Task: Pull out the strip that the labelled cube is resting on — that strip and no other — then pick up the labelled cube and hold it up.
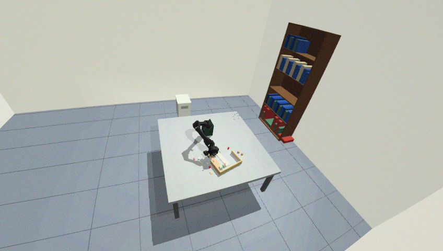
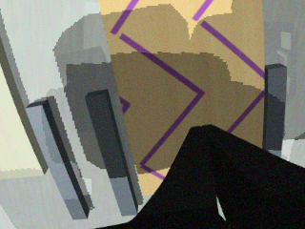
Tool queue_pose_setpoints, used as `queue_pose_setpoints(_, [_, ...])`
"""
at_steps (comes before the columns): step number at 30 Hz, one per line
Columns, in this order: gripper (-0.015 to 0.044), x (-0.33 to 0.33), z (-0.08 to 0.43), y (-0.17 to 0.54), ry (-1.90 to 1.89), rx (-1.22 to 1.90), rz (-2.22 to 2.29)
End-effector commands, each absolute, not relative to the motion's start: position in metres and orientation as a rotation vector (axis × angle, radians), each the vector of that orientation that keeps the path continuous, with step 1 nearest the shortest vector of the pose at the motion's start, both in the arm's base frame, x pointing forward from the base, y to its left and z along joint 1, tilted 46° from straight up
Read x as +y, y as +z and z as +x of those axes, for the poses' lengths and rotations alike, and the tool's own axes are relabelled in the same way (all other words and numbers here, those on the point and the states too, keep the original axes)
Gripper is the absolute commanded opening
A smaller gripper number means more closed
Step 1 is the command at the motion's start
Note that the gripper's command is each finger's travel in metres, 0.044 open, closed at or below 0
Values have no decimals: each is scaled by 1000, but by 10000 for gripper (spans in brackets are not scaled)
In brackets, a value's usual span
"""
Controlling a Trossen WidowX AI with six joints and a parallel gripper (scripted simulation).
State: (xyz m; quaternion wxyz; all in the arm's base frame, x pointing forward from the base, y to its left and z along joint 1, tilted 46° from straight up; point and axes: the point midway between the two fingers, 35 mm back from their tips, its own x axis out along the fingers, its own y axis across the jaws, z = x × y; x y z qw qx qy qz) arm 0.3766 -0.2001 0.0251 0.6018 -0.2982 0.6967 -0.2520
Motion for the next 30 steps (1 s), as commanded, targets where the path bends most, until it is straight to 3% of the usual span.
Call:
queue_pose_setpoints(1, [0, -202, 377, 23, -579, 1617, -689])
queue_pose_setpoints(30, [0, -204, 366, 23, -579, 1618, -689])
